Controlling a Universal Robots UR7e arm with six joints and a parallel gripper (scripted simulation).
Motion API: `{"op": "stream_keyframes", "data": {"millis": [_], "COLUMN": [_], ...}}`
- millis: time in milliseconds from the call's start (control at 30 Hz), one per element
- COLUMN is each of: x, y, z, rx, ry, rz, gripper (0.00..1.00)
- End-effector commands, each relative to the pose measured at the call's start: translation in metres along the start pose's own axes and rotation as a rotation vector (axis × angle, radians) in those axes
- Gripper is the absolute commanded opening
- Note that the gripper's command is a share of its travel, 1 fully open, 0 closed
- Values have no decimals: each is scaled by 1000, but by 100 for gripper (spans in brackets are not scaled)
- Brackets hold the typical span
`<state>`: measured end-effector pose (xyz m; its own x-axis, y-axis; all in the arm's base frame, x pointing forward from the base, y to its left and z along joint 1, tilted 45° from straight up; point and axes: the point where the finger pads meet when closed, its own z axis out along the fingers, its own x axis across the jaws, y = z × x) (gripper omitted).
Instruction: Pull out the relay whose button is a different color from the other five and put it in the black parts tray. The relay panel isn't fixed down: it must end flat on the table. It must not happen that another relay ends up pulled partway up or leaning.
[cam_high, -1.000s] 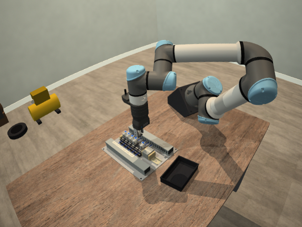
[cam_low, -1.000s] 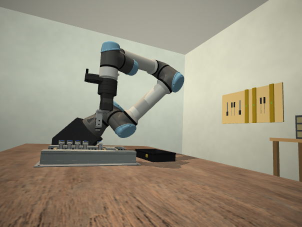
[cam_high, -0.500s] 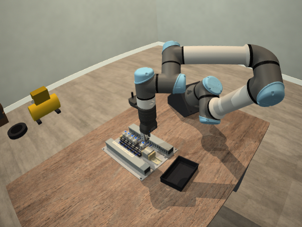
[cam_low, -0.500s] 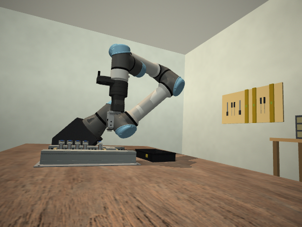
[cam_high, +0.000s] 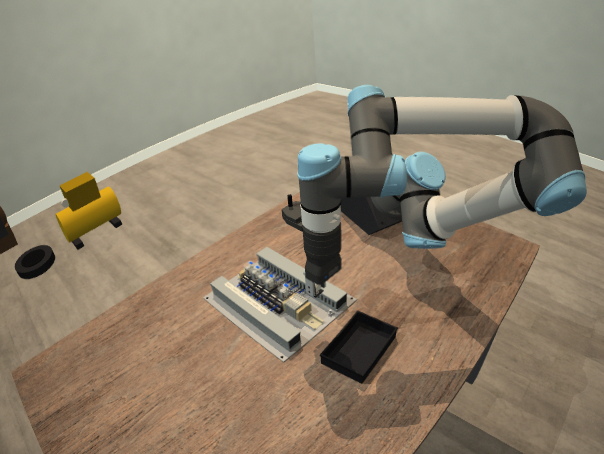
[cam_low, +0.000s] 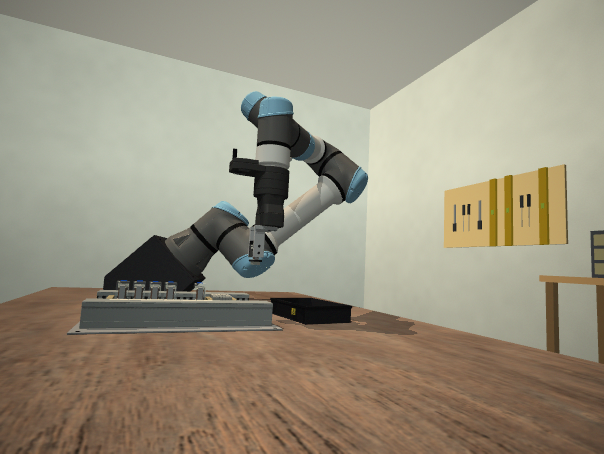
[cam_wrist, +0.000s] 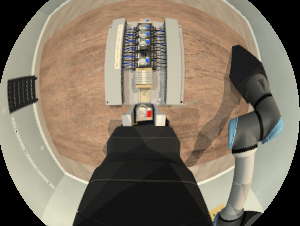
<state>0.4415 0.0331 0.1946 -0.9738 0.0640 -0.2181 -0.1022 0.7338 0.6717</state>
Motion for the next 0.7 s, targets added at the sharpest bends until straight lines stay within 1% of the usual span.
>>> {"op": "stream_keyframes", "data": {"millis": [0, 167, 300, 367, 533, 667], "x": [1, 1, 2, 2, 2, 2], "y": [36, 68, 88, 88, 108, 118], "z": [-1, -1, -1, -1, -1, -1], "rx": [2, 2, 2, 2, 2, 2], "ry": [-1, -1, -1, -1, -1, -1], "rz": [0, 0, 0, 0, 0, 0], "gripper": [0, 0, 0, 0, 0, 0]}}
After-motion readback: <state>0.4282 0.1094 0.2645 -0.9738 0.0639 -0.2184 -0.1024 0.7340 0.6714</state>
